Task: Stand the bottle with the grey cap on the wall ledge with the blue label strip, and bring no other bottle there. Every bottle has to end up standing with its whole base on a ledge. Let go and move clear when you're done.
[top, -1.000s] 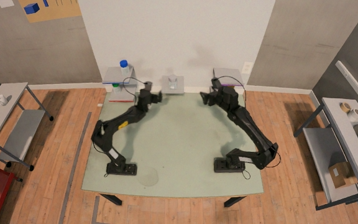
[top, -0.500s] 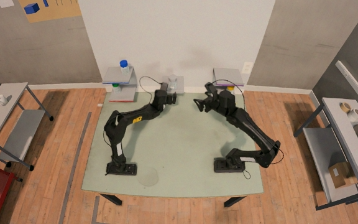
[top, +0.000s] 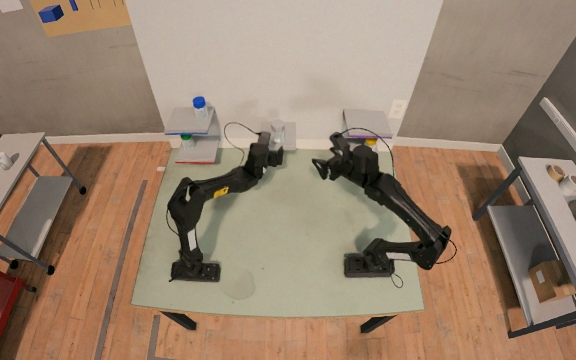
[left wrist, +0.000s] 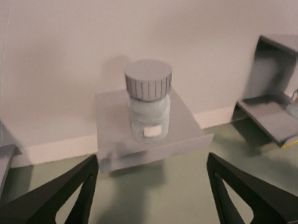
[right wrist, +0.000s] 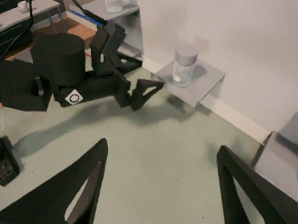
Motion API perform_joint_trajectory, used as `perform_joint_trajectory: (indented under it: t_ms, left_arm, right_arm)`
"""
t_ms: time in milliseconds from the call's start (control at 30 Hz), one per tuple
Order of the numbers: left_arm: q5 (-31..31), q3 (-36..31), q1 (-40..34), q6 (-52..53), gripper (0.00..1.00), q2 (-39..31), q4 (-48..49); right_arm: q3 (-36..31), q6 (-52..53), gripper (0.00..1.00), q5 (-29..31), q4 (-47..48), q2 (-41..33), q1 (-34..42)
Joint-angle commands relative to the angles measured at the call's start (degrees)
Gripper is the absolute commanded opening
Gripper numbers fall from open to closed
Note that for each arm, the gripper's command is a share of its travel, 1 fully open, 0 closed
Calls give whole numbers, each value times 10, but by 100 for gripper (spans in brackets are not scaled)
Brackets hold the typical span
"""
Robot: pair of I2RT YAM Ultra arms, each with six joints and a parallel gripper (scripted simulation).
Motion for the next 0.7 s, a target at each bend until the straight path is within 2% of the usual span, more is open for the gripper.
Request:
perform_joint_trajectory:
  t_ms: [0,67,133,333,467,667]
  left_arm:
    - [7,16,7,21,94,2,74]
    - [11,19,14,36,94,22,119]
    - [11,19,14,36,94,22,119]
    - [26,47,32,64,94,98,217]
    - [29,61,37,67,94,123,222]
    - [28,61,34,63,94,118,222]
  right_arm:
    - [15,2,89,2,3,-8,2]
    - [15,2,89,2,3,-8,2]
    - [15,2,89,2,3,-8,2]
    - [15,2,89,2,3,-8,2]
    - [15,2,89,2,3,-8,2]
    - [15,2,89,2,3,-8,2]
